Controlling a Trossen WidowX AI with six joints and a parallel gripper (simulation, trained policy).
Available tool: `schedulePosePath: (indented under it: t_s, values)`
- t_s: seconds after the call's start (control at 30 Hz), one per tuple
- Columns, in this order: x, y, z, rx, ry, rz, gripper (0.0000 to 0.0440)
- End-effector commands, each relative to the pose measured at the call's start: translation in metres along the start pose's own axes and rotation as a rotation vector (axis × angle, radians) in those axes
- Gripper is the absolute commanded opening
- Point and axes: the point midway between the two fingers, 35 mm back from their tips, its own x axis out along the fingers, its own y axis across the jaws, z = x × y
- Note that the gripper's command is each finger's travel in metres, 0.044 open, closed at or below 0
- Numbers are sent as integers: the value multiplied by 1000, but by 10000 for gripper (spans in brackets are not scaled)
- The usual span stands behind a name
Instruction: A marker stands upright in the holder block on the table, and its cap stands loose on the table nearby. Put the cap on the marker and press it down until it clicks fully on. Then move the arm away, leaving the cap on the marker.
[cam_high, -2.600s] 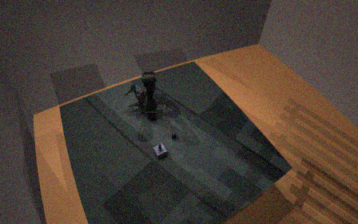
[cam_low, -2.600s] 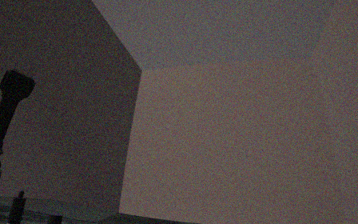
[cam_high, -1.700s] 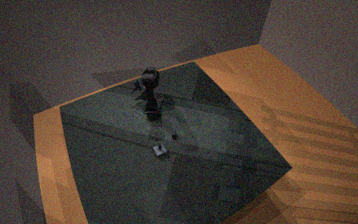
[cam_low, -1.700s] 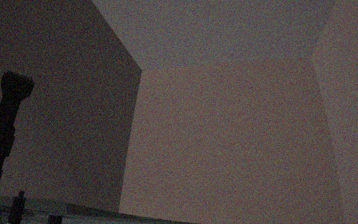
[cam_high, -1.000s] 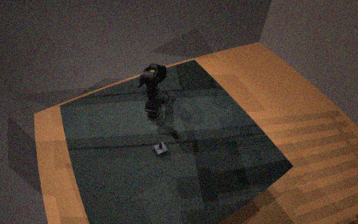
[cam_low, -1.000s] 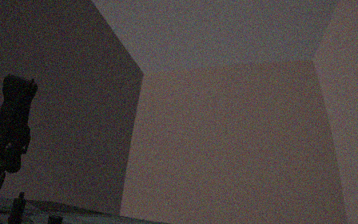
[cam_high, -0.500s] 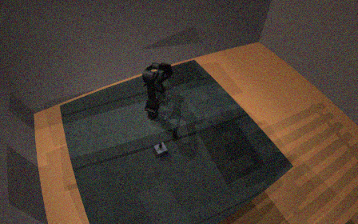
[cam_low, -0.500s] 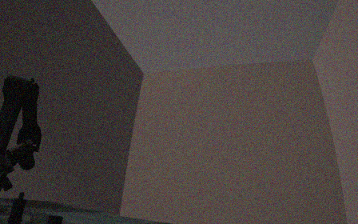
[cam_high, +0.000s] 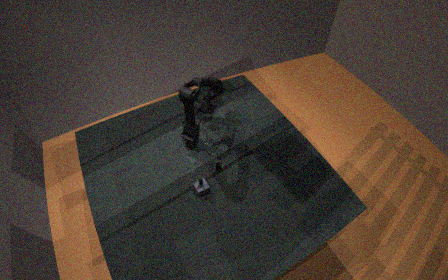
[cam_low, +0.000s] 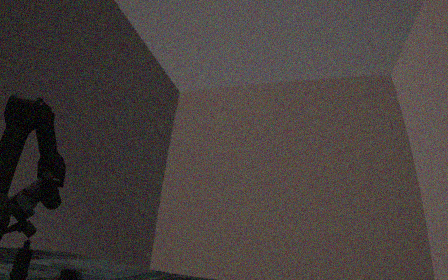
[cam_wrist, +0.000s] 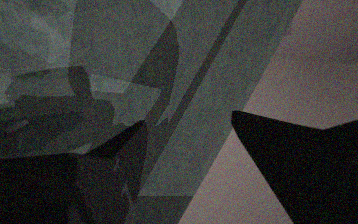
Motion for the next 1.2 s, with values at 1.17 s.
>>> schedulePosePath:
  t_s: [1.17]
  values:
    - [-94, 95, 5, 43, 186, 287, 322]
